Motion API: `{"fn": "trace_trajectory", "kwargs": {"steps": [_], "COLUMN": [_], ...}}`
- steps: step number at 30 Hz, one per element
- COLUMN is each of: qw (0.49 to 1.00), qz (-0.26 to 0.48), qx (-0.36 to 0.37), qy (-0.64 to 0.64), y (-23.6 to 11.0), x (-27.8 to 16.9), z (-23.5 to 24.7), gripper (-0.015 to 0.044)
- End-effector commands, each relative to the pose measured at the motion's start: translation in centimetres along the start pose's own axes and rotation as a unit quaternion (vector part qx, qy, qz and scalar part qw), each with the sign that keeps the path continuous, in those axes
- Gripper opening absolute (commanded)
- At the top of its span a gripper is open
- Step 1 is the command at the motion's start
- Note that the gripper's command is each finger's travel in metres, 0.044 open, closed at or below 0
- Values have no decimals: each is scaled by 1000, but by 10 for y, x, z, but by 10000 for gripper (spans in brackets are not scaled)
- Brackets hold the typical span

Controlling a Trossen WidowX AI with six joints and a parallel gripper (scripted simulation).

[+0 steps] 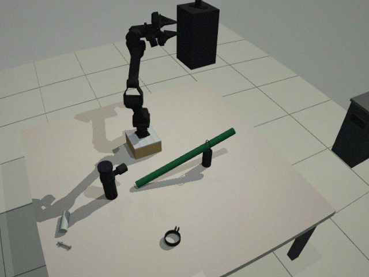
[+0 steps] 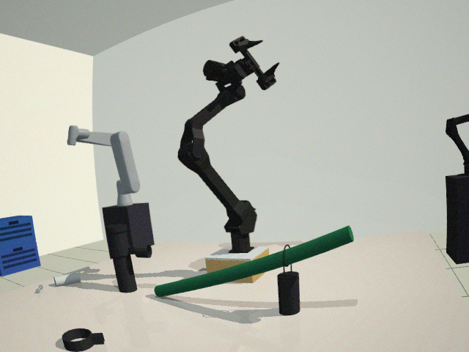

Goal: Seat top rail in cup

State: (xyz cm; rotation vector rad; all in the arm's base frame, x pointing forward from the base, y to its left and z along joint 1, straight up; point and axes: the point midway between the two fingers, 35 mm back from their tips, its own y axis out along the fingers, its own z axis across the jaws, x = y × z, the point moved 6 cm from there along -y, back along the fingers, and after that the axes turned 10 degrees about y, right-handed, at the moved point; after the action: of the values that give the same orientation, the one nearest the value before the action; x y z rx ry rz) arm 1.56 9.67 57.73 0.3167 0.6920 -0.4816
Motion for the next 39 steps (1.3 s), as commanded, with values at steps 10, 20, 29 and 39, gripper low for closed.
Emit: {"fn": "trace_trajectory", "kwargs": {"steps": [10, 20, 29, 39], "qw": [948, 833, 670, 515], "qz": [-72, -151, -244, -326], "qx": [140, 164, 43, -180], "qy": [-276, -507, -700, -772], "y": [28, 78, 129, 131], "x": [-6, 19, 96, 223], "z": [-18, -38, -49, -39], "gripper": [440, 440, 440, 440]}}
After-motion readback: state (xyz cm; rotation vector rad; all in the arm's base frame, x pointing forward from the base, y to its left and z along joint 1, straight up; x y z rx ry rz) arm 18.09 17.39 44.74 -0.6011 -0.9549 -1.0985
